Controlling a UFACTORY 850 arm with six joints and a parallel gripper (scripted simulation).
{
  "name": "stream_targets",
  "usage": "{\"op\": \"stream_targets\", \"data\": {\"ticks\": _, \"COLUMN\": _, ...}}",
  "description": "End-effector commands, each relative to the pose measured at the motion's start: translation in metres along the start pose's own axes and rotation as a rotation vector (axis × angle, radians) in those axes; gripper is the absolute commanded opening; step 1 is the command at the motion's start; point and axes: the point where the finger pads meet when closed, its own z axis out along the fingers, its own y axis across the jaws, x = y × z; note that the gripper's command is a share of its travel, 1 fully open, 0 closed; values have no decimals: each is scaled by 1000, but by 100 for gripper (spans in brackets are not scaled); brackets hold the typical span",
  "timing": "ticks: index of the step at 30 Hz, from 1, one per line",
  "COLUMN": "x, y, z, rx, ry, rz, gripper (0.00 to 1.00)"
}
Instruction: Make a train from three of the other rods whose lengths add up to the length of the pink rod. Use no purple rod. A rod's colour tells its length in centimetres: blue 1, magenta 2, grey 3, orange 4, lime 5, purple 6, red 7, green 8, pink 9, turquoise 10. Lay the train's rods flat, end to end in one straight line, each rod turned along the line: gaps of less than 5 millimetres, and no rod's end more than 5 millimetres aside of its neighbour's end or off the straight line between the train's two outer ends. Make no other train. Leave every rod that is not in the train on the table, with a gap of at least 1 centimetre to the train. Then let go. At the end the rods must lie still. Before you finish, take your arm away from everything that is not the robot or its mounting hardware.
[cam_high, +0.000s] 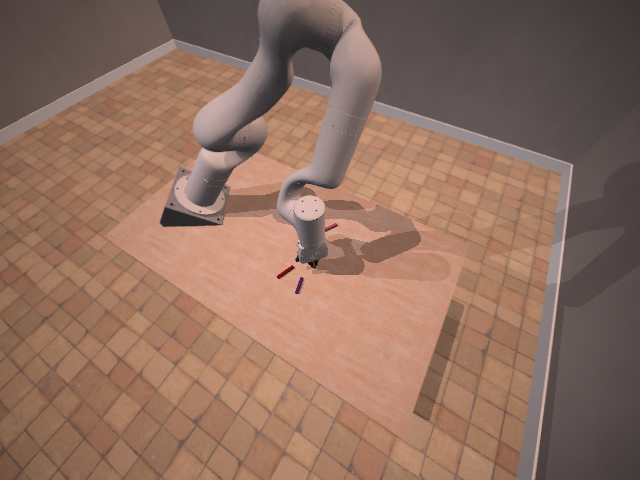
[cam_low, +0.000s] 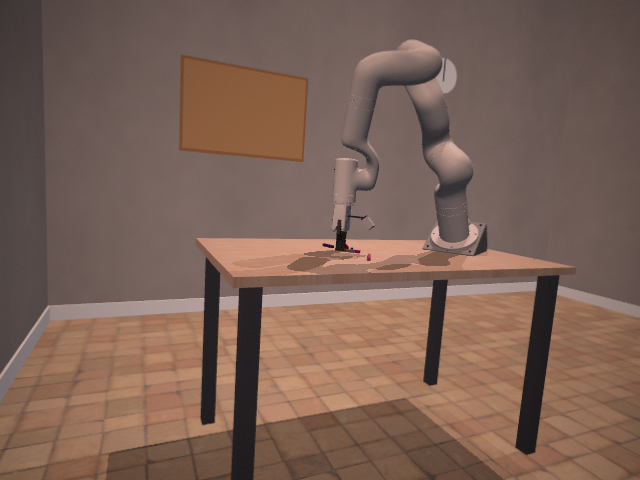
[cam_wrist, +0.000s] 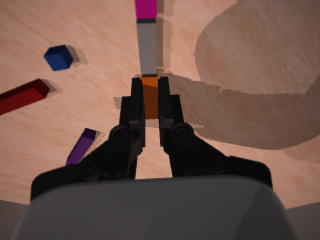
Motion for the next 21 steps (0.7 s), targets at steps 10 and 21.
{"op": "stream_targets", "data": {"ticks": 10, "x": 0, "y": 0, "z": 0, "rx": 0, "ry": -1, "rz": 0, "gripper": 4}}
{"op": "stream_targets", "data": {"ticks": 21, "x": 0, "y": 0, "z": 0, "rx": 0, "ry": -1, "rz": 0, "gripper": 8}}
